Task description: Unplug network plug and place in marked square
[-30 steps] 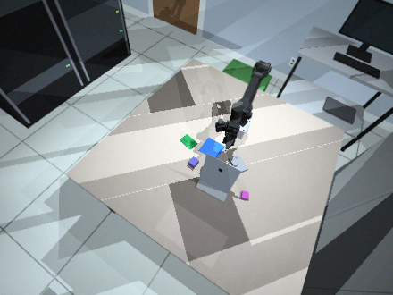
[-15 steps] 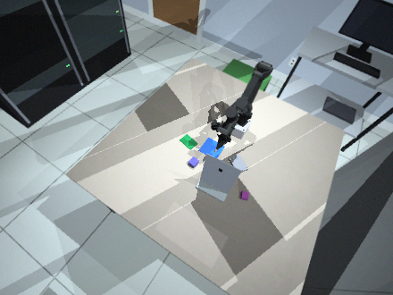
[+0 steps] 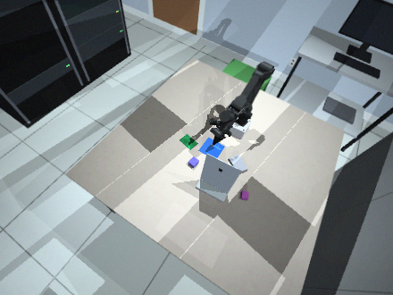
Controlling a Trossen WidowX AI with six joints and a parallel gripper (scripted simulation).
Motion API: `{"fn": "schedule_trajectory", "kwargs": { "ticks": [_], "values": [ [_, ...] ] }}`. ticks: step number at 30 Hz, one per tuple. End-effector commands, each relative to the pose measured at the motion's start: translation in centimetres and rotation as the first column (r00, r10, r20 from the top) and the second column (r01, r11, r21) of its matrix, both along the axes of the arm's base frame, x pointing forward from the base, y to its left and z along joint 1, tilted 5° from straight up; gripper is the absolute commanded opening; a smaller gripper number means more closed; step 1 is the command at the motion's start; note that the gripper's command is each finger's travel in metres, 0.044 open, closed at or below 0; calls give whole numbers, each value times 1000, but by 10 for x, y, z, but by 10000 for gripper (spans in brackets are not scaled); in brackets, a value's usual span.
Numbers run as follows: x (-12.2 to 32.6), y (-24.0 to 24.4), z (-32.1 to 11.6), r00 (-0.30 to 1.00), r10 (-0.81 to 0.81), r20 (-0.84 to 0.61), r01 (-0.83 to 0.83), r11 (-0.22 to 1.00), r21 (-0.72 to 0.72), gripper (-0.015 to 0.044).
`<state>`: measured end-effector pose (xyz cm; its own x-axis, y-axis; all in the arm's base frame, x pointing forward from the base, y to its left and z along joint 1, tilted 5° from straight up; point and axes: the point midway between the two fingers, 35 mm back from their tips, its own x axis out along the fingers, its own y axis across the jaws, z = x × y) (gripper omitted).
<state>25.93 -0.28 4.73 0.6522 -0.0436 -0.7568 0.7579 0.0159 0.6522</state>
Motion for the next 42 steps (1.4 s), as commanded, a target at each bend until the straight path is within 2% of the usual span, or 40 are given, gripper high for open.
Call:
{"fn": "schedule_trajectory", "kwargs": {
  "ticks": [1, 4, 42],
  "values": [
    [-13, -11, -7, 996, -57, -70, 55, 998, -22, 0],
    [-19, -15, -11, 992, -79, -102, 76, 997, -32, 0],
    [-16, -18, -45, 992, -79, -102, 76, 997, -32, 0]
  ]
}}
